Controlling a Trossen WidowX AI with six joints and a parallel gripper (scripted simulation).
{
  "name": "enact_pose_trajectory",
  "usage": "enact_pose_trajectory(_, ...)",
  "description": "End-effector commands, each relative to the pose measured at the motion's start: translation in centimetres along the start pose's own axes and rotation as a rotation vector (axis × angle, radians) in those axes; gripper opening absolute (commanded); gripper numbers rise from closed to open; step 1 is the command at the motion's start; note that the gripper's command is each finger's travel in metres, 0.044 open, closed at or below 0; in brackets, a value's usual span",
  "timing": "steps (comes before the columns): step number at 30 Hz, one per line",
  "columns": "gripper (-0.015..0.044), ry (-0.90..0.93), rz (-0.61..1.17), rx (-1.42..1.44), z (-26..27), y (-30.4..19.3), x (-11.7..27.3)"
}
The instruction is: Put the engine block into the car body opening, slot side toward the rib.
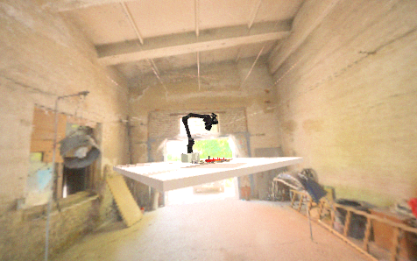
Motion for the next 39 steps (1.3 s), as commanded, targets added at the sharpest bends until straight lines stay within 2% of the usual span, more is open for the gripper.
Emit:
enact_pose_trajectory(1, 0.0426, 0.0, 0.0, 0.0, 0.0, 0.0, 0.0)
enact_pose_trajectory(4, 0.044, -0.044, -0.006, 0.024, -0.5, -0.2, -0.8)
enact_pose_trajectory(21, 0.044, -0.568, -0.005, 0.203, -6.9, -0.4, -9.1)
enact_pose_trajectory(39, 0.044, -1.11, 0.139, 0.142, -15.8, 2.9, -16.5)
Point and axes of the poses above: the point midway between the two fingers, 35 mm back from their tips, its own x axis back along the fingers, its own z axis across the jaws, y = z × x, the point moved 6 cm from there along x, back along the fingers, and after that the axes turned 2 degrees about x, right-handed, at the moved point
